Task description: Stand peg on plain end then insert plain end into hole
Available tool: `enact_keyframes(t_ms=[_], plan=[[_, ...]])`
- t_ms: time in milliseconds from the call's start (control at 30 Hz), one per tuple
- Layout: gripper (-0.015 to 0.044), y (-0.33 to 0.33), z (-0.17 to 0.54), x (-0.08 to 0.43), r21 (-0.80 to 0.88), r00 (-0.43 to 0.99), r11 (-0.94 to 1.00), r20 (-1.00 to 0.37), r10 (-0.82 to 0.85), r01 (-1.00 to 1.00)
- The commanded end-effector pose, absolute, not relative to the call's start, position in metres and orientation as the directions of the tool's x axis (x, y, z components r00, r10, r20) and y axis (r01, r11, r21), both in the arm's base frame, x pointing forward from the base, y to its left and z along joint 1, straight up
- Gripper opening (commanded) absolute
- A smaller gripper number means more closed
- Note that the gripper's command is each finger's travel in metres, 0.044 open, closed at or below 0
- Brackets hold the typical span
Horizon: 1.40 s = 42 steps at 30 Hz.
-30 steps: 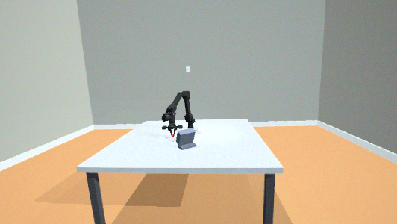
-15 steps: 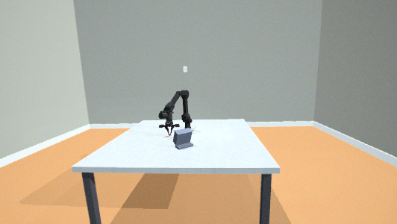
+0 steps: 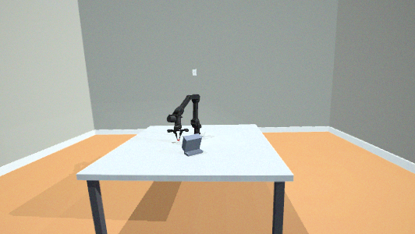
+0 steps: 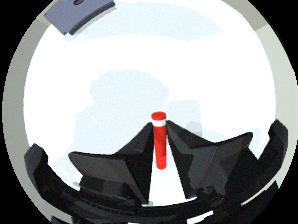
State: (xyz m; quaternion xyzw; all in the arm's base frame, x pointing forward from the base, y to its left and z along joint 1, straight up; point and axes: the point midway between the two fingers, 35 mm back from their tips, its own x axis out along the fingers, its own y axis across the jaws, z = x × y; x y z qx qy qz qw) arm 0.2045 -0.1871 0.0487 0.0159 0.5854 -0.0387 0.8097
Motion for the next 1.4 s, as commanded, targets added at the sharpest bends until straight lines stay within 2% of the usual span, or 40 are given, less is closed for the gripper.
enact_keyframes(t_ms=[0,1367], plan=[[0.0049,-0.186,0.050,0.202,-0.019,0.344,0.997,-0.938,-0.044,0.076],[0.0049,-0.184,0.064,0.178,-0.019,0.646,0.997,-0.761,-0.065,0.077]])
